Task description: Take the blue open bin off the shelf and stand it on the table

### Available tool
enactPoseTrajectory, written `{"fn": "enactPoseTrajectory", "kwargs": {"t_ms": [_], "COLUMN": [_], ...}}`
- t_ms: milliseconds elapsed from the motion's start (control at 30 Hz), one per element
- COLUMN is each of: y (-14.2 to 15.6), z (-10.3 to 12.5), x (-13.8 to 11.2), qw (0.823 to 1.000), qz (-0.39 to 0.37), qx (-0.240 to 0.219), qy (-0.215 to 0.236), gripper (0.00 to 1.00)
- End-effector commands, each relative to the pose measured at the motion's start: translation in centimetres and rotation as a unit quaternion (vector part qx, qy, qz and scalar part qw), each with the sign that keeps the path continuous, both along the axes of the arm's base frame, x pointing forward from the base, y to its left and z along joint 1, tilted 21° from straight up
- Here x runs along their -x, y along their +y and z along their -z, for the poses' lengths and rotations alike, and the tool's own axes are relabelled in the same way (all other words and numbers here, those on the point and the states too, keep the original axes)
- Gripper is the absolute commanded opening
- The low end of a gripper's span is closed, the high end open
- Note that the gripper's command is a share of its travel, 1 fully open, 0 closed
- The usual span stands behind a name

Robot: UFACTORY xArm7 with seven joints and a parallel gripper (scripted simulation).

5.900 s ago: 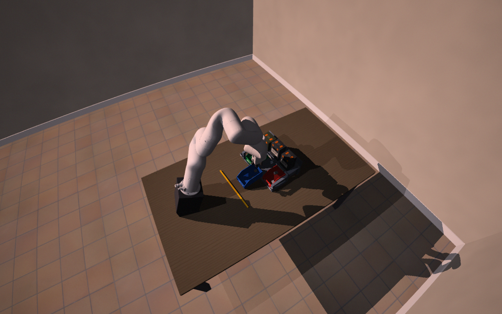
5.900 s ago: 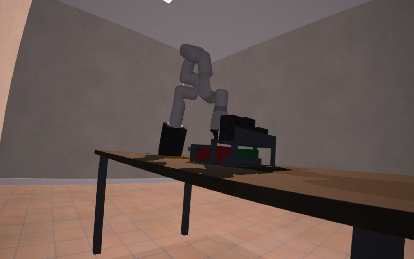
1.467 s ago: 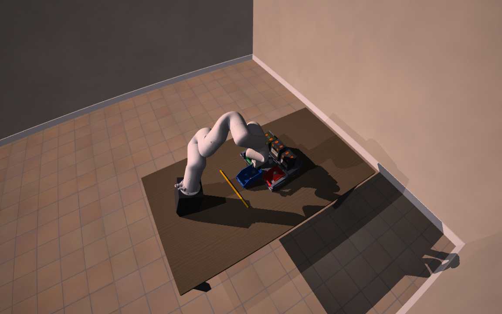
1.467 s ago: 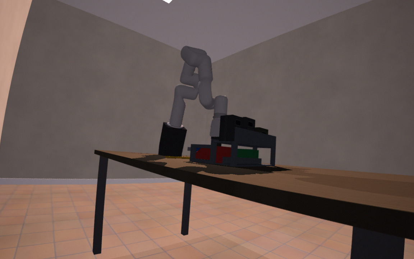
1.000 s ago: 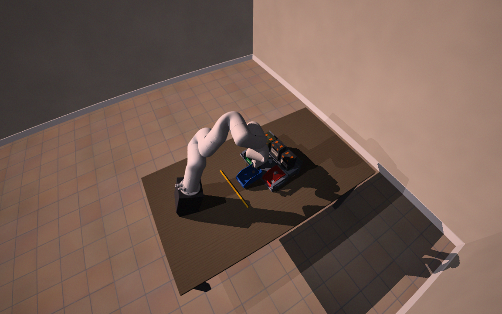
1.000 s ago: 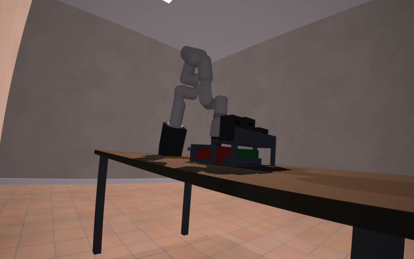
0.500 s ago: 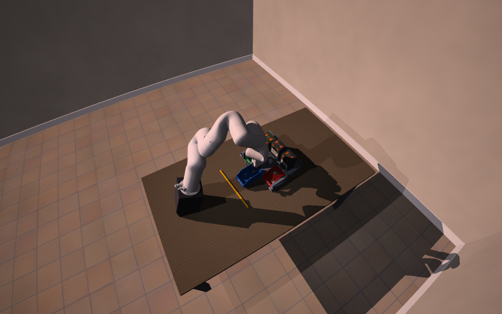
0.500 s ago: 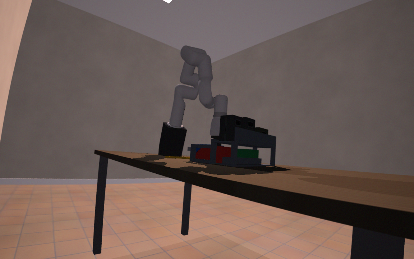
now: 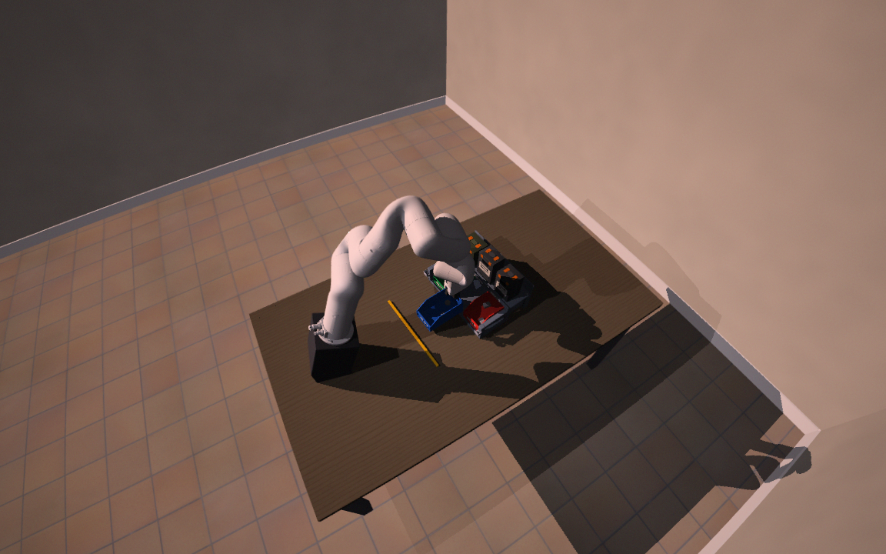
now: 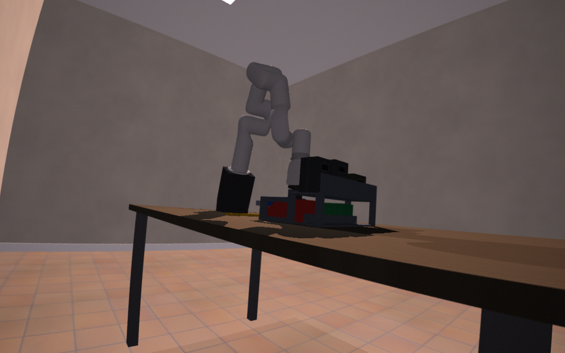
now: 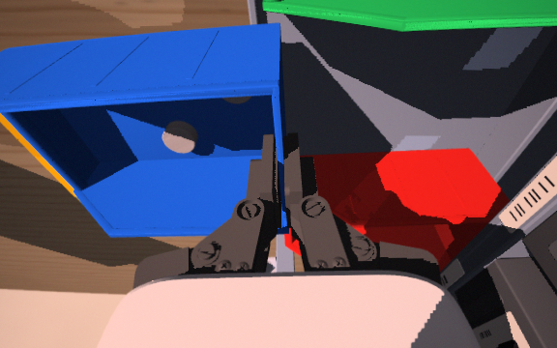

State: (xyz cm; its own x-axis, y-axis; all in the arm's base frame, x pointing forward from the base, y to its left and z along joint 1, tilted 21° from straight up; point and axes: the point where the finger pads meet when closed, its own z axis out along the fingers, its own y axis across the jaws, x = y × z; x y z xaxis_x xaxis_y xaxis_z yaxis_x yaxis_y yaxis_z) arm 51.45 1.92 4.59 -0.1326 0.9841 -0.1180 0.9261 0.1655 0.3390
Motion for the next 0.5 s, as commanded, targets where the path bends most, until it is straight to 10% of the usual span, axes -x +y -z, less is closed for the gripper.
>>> {"fn": "enactPoseTrajectory", "kwargs": {"t_ms": [0,467], "y": [0.03,-0.14], "z": [-0.15,0.20], "x": [-0.11,0.82], "qw": [1.000,1.000], "qz": [0.000,0.000], "qx": [0.000,0.000], "qy": [-0.002,-0.002], "gripper": [0.00,0.00]}}
